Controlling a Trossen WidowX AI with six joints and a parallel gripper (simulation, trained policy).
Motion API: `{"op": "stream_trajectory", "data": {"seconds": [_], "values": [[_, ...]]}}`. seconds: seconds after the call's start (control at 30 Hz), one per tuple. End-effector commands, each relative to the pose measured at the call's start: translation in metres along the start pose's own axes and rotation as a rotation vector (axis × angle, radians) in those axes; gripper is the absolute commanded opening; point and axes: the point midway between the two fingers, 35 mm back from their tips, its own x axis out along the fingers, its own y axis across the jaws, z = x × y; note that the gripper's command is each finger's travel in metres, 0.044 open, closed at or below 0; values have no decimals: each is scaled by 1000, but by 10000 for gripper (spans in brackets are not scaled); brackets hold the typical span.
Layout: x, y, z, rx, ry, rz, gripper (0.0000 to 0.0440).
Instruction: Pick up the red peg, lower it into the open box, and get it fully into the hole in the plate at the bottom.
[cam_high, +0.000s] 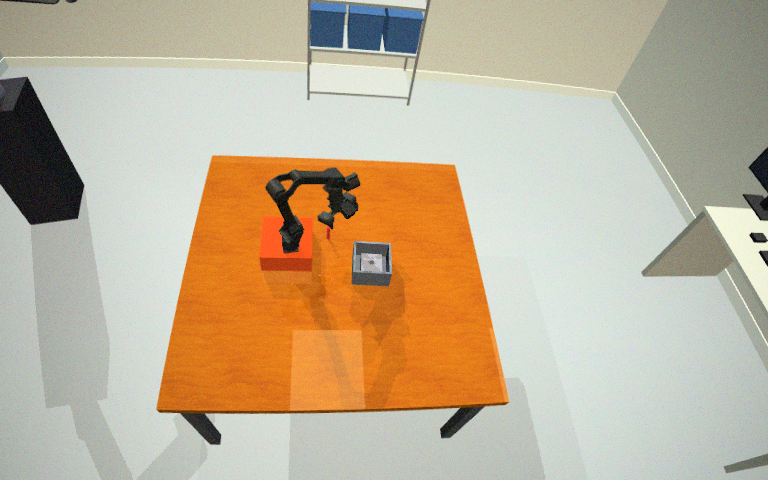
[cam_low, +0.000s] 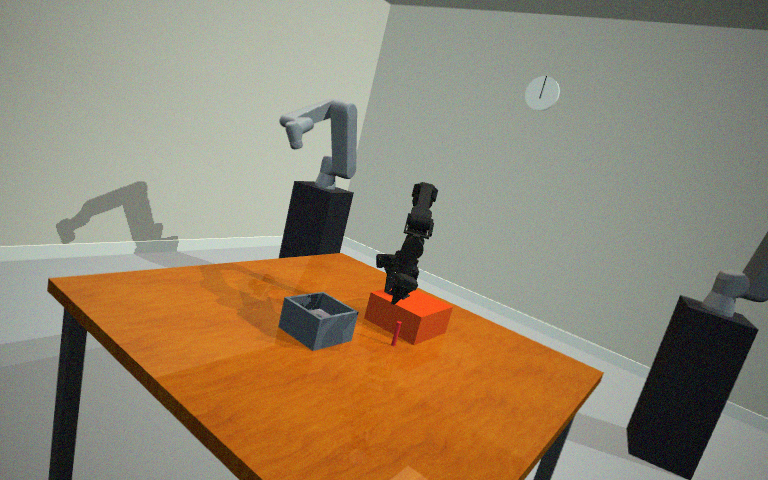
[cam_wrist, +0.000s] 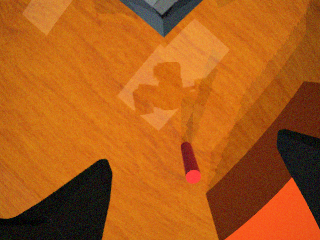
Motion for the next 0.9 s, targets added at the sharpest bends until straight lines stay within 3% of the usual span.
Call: {"op": "stream_trajectory", "data": {"seconds": [0.0,0.43,0.87], "values": [[6,-1,-6,22,7,-46,440],[41,2,-25,84,19,-159,440],[92,7,-46,107,4,-128,439]]}}
